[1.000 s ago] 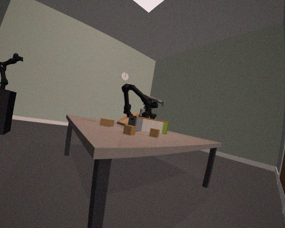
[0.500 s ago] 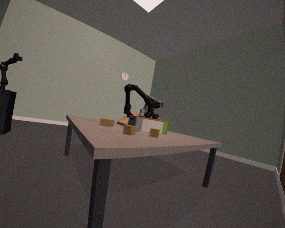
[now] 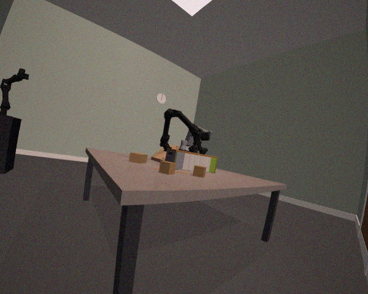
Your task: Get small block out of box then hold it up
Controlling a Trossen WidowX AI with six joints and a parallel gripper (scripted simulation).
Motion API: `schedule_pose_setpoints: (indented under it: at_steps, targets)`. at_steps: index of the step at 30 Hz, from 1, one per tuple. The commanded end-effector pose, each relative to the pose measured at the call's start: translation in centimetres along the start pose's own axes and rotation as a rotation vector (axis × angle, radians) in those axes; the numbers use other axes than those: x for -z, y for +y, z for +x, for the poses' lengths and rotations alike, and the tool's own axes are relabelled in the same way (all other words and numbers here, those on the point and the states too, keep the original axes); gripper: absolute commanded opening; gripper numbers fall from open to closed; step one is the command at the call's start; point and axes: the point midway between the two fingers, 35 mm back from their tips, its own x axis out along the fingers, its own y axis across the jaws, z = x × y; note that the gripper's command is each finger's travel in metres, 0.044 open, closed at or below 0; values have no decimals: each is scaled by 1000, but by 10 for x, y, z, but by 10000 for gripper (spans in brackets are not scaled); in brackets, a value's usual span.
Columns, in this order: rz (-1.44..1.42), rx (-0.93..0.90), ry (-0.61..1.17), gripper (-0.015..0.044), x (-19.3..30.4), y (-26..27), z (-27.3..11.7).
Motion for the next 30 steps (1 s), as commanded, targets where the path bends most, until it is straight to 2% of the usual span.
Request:
schedule_pose_setpoints:
  at_steps: [1,4,10,14,15,18,19,30]
  targets:
    - [9,-3,9,400,5,2,0]
    - [8,-2,8,400,8,3,-8]
    - [0,1,3,400,24,0,-60]
    - [-10,-10,6,400,24,1,-57]
    - [-29,-10,12,374,26,0,-59]
    - [-289,-18,21,295,38,-8,-66]
    - [-396,-23,9,285,39,-9,-65]
    - [-1578,1,-156,285,50,-18,-60]
